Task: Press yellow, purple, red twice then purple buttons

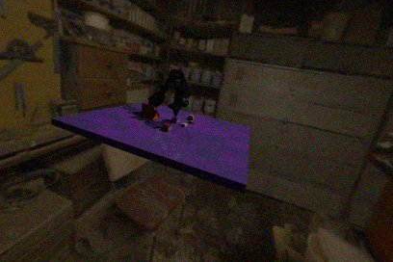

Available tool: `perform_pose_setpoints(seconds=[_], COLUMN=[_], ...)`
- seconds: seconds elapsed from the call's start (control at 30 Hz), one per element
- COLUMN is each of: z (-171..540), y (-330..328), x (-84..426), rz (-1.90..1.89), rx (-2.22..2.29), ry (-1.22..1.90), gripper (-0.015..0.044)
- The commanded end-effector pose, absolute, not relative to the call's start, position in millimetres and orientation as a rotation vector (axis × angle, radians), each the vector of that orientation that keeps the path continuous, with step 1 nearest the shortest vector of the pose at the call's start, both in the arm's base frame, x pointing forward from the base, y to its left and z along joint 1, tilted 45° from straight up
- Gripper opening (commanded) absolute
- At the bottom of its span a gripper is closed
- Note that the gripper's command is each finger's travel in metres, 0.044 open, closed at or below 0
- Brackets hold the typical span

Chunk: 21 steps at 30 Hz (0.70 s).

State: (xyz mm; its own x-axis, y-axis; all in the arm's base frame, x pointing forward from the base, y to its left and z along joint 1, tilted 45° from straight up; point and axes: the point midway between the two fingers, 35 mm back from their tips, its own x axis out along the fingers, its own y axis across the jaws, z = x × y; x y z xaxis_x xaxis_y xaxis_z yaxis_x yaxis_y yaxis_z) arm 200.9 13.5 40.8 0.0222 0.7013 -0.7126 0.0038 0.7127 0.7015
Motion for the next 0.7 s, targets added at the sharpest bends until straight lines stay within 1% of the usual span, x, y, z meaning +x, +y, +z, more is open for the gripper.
perform_pose_setpoints(seconds=[0.0,0.67], z=[36.4,30.5], y=[18.9,25.3], x=[201.2,200.9], rz=[0.597,0.598], rx=[0.624,0.625], ry=[1.462,1.462], gripper=[0.0020,0.0020])
